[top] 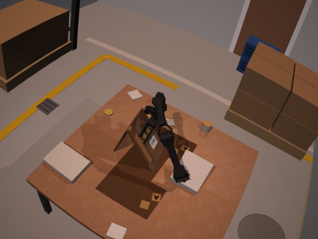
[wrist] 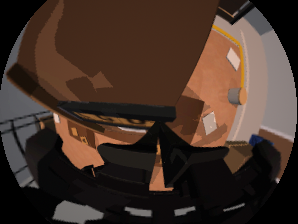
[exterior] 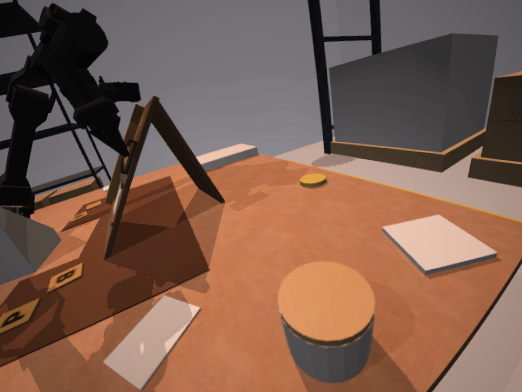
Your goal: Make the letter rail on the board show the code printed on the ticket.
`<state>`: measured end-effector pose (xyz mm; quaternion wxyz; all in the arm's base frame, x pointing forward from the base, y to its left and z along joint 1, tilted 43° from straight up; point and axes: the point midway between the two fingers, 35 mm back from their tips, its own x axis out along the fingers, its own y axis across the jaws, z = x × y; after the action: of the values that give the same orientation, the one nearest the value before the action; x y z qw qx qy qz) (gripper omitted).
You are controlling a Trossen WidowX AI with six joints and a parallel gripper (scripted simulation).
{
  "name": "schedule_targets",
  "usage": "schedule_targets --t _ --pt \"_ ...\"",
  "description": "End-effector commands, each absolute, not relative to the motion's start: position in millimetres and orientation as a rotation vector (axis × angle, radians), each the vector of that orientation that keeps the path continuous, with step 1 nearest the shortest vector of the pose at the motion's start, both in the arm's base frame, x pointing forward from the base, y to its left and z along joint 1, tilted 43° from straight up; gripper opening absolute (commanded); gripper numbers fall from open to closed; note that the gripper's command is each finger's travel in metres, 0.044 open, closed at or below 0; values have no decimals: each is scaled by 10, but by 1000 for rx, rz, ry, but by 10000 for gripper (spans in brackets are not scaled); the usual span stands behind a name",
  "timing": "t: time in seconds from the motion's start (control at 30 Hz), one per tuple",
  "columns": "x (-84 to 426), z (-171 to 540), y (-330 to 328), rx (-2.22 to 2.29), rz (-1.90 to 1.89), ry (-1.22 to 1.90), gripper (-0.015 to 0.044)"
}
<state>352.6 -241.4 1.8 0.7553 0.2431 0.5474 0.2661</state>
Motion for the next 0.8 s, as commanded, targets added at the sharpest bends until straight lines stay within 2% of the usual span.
schedule_targets --t 0.0,0.77 --pt "3528 40 -2399 534 578 1191 0" --pt "3448 65 -2444 534 578 1192 0"
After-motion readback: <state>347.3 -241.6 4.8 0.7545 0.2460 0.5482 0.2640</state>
